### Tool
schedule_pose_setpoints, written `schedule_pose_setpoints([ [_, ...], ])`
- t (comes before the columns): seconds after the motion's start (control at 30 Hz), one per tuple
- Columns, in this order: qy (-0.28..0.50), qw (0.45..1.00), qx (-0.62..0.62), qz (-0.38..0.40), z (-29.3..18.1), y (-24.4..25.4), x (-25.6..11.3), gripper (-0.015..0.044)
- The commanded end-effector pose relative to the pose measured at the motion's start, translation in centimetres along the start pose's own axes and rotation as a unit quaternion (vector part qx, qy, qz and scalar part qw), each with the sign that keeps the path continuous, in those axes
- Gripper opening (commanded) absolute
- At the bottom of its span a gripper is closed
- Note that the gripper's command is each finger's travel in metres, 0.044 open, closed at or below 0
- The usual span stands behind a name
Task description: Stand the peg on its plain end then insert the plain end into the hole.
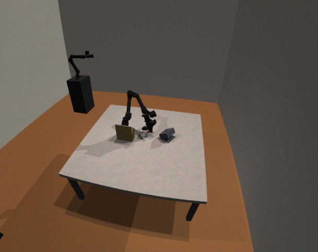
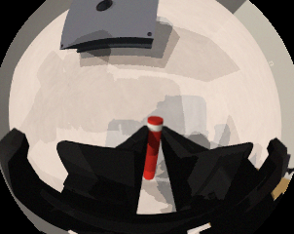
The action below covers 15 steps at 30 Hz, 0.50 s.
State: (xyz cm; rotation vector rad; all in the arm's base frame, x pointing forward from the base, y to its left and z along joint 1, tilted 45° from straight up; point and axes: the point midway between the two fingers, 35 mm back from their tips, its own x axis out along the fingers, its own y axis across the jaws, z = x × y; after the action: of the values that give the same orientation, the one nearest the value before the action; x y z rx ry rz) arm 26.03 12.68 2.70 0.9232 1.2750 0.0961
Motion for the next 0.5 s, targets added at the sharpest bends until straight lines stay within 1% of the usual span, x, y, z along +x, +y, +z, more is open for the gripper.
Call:
schedule_pose_setpoints([
  [0.0, -0.016, 1.000, 0.001, 0.000, -0.17, -0.02, -0.21, 0.0051],
  [0.47, -0.077, 0.997, 0.001, 0.000, -0.69, -0.02, -0.99, 0.0051],
])
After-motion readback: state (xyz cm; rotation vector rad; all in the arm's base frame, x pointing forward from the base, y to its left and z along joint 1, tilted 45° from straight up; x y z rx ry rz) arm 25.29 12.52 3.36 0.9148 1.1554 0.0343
